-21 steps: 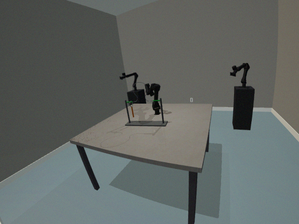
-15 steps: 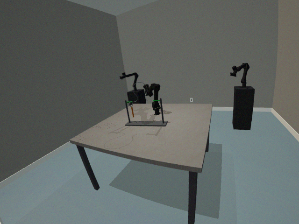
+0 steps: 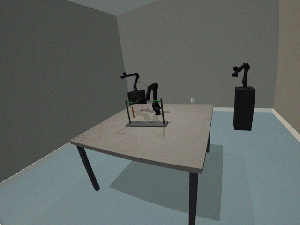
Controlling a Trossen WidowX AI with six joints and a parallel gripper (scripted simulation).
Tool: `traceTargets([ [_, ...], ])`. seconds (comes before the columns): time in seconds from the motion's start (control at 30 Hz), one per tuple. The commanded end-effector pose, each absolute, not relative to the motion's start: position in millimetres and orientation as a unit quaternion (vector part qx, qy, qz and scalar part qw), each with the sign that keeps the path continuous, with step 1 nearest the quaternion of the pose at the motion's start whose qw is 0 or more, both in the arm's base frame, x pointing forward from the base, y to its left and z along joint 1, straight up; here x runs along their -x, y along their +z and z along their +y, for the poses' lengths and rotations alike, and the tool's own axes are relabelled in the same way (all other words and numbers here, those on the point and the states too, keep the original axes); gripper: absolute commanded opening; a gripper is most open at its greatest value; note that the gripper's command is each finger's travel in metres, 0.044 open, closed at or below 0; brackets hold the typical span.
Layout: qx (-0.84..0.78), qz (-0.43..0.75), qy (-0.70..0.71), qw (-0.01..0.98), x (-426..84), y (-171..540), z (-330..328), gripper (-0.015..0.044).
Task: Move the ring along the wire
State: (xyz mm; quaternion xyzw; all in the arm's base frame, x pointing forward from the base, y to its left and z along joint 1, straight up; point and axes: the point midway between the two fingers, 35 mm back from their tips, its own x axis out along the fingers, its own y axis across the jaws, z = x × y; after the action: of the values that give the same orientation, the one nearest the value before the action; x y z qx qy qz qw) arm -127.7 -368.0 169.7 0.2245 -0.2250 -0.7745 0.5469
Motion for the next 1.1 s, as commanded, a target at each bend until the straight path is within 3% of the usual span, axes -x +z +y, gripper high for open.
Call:
traceTargets([
  [0.0,-0.228,-0.129,-0.695,0.67,56.0,139.1,-377.3,0.016],
  [0.27,-0.184,0.001,-0.489,0.853,-67.5,96.6,-347.0,0.016],
  [0.57,-0.084,0.066,-0.192,0.975,-171.3,66.2,-250.6,0.016],
  [0.8,0.002,0.047,0.045,0.998,-207.2,58.2,-154.0,0.016],
  [1.07,0.01,0.042,0.067,0.997,-207.6,58.3,-148.8,0.016],
])
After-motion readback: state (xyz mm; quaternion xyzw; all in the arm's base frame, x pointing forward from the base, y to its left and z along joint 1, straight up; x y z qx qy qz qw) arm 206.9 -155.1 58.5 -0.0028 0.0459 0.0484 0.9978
